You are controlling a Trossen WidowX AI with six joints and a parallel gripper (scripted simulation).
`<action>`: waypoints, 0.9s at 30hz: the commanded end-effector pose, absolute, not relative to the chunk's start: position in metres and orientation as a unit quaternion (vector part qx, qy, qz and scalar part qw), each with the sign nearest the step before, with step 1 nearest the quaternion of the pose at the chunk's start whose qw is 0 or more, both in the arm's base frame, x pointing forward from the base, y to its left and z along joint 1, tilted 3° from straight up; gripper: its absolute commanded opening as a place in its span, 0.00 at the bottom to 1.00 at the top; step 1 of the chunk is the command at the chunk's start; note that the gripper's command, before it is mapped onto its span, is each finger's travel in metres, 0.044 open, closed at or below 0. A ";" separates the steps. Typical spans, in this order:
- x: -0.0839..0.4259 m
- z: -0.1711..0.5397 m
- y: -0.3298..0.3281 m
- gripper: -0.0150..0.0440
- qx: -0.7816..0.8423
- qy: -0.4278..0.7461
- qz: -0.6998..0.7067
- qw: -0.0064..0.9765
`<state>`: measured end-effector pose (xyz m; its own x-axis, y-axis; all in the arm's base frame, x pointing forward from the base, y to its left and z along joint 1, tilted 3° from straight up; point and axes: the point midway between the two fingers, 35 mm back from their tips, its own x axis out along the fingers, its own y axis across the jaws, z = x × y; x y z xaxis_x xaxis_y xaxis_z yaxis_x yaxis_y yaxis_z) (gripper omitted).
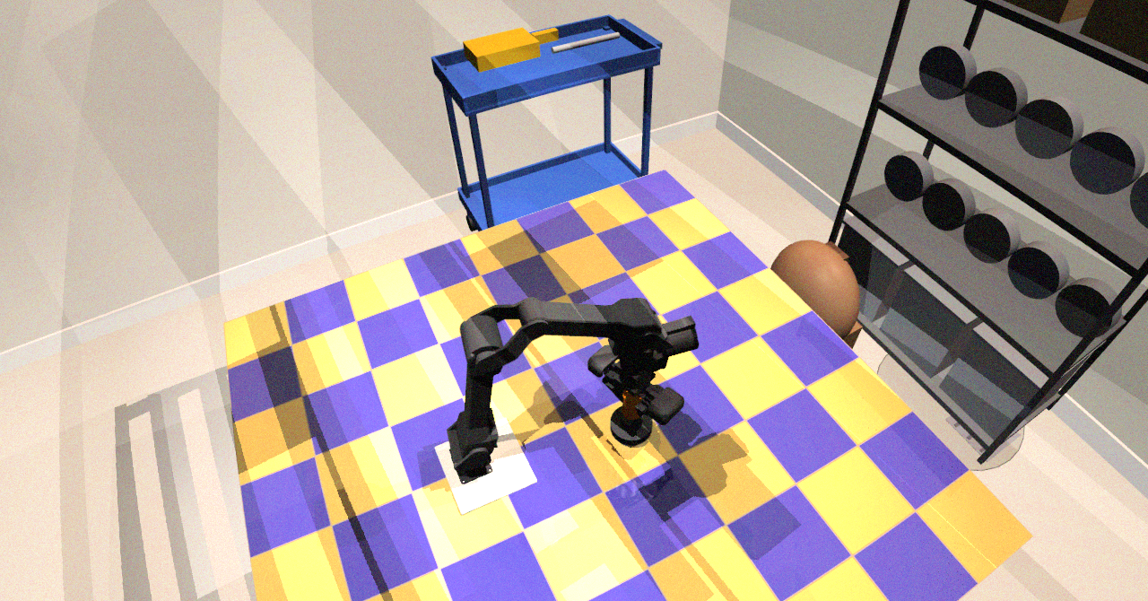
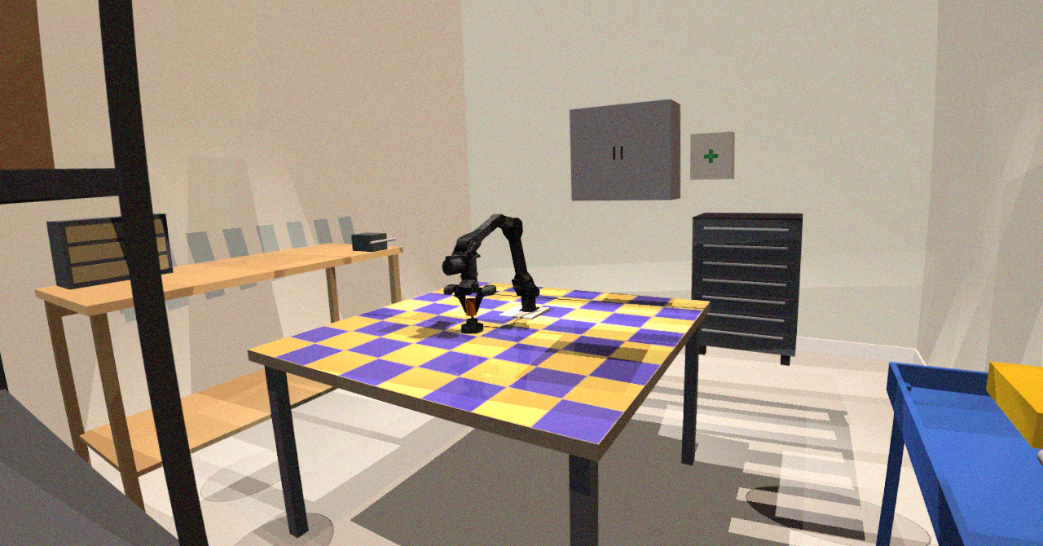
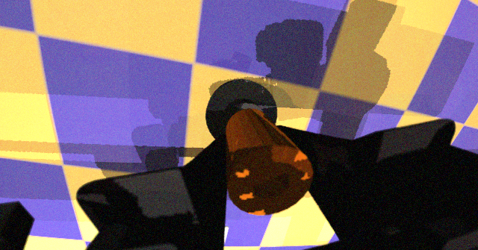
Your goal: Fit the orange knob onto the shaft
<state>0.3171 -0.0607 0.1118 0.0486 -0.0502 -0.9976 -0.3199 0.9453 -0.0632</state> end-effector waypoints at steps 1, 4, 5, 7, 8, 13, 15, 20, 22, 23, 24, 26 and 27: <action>0.316 0.112 -0.060 0.25 -0.136 0.682 0.097 0.712; 0.315 0.111 -0.060 0.25 -0.136 0.682 0.097 0.712; 0.315 0.111 -0.060 0.25 -0.136 0.682 0.097 0.712; 0.315 0.111 -0.060 0.25 -0.136 0.682 0.097 0.712; 0.315 0.111 -0.060 0.25 -0.136 0.682 0.097 0.712; 0.315 0.115 -0.059 0.25 -0.136 0.682 0.097 0.712; 0.314 0.116 -0.059 0.25 -0.136 0.682 0.097 0.712; 0.315 0.117 -0.059 0.25 -0.180 0.675 0.139 0.702; 0.316 0.117 -0.060 0.25 -0.206 0.669 0.164 0.695; 0.317 0.116 -0.060 0.25 -0.210 0.668 0.168 0.694; 0.318 0.116 -0.060 0.25 -0.210 0.668 0.168 0.694; 0.318 0.115 -0.060 0.25 -0.210 0.668 0.168 0.694; 0.318 0.115 -0.060 0.25 -0.210 0.668 0.168 0.694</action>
<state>0.3160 -0.0601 0.1137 0.0435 -0.0492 -0.9978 -0.4950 0.8665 -0.0643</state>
